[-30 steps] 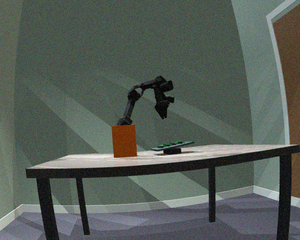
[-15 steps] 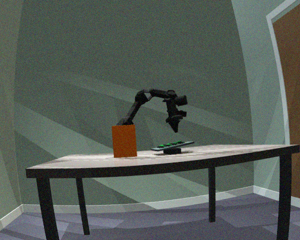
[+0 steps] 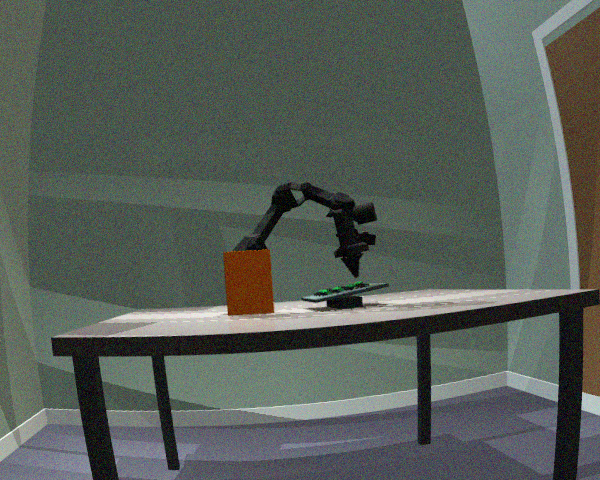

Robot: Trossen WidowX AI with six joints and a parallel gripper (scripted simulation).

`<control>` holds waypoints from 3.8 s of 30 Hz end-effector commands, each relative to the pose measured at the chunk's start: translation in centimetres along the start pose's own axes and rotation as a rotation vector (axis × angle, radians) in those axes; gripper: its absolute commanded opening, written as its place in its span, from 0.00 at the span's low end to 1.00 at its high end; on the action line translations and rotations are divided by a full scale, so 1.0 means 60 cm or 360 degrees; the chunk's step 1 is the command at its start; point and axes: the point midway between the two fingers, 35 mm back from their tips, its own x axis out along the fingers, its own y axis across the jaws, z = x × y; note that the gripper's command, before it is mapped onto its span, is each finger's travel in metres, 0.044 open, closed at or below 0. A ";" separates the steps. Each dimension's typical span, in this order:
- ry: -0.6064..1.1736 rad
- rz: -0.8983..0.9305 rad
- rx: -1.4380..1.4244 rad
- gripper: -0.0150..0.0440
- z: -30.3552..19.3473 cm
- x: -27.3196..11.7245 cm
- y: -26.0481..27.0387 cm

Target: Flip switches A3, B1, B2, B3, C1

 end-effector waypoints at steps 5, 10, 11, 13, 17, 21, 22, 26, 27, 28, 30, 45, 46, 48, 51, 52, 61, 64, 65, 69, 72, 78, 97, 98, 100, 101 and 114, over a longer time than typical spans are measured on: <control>0.0006 0.0010 0.0022 0.25 -0.005 0.019 -0.001; 0.0006 0.0011 0.0022 0.25 -0.005 0.029 -0.001; 0.0006 0.0011 0.0022 0.25 -0.005 0.029 -0.001; 0.0006 0.0011 0.0022 0.25 -0.005 0.029 -0.001; 0.0006 0.0011 0.0022 0.25 -0.005 0.029 -0.001; 0.0006 0.0011 0.0022 0.25 -0.005 0.029 -0.001; 0.0006 0.0011 0.0022 0.25 -0.005 0.029 -0.001; 0.0006 0.0011 0.0022 0.25 -0.005 0.029 -0.001; 0.0006 0.0011 0.0022 0.25 -0.005 0.029 -0.001; 0.0006 0.0011 0.0022 0.25 -0.005 0.029 -0.001; 0.0006 0.0011 0.0022 0.25 -0.005 0.029 -0.001; 0.0006 0.0011 0.0022 0.25 -0.005 0.030 -0.001; 0.0006 0.0011 0.0022 0.25 -0.005 0.030 -0.001; 0.0006 0.0011 0.0022 0.25 -0.005 0.031 -0.001; 0.0006 0.0011 0.0022 0.25 -0.005 0.032 -0.001; 0.0006 0.0011 0.0022 0.25 -0.005 0.032 -0.001; 0.0006 0.0011 0.0022 0.25 -0.005 0.034 -0.001; 0.0006 0.0011 0.0022 0.25 -0.005 0.034 -0.001; 0.0006 0.0011 0.0022 0.25 -0.005 0.035 -0.001; 0.0006 0.0011 0.0022 0.25 -0.005 0.036 -0.001; 0.0006 0.0011 0.0022 0.25 -0.005 0.036 -0.001; 0.0006 0.0011 0.0022 0.25 -0.005 0.038 -0.001; 0.0049 0.0006 0.0022 0.25 -0.001 -0.070 -0.002; 0.0049 0.0006 0.0022 0.25 -0.002 -0.070 0.000; 0.0050 0.0007 0.0023 0.25 -0.011 -0.072 0.022; 0.0050 0.0007 0.0024 0.25 -0.020 -0.072 0.039; 0.0012 0.0014 0.0028 0.25 -0.069 -0.017 0.109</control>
